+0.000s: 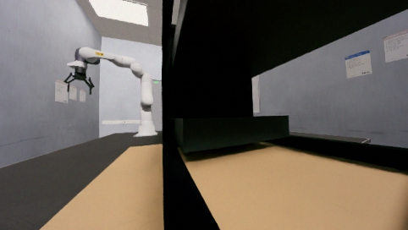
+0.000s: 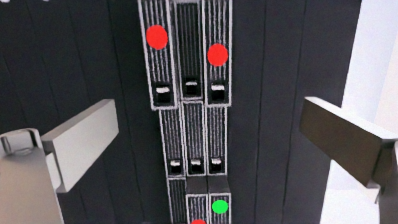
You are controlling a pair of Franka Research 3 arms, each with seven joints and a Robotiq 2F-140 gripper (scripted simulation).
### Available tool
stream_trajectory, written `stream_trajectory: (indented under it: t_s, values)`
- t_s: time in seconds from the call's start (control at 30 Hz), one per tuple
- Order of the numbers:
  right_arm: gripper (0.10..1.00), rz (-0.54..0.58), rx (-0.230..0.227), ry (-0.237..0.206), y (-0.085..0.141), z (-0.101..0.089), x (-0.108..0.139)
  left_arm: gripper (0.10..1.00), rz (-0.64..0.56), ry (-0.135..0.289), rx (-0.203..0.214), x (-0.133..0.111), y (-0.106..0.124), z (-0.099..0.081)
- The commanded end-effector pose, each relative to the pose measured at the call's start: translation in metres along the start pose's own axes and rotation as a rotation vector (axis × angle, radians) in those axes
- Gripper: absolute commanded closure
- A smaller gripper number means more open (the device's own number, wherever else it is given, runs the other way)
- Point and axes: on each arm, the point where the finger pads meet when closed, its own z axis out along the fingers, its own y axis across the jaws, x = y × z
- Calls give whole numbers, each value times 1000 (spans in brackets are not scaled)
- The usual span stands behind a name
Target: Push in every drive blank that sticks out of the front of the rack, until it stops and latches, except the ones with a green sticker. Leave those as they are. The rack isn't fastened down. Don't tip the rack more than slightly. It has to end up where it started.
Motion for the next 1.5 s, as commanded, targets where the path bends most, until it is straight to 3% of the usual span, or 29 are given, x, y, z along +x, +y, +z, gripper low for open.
stream_trajectory:
  t_s: [0.0,0.37,1.47]
  values:
    - [98,-4,-1,-4,1,1,0,98,-39,-18,2,11,-5,-3]
    - [98,-4,-1,-4,1,1,0,98,-39,-18,2,37,-10,-5]
    - [98,-4,-1,-4,1,1,0,98,-39,-18,2,38,-10,-5]
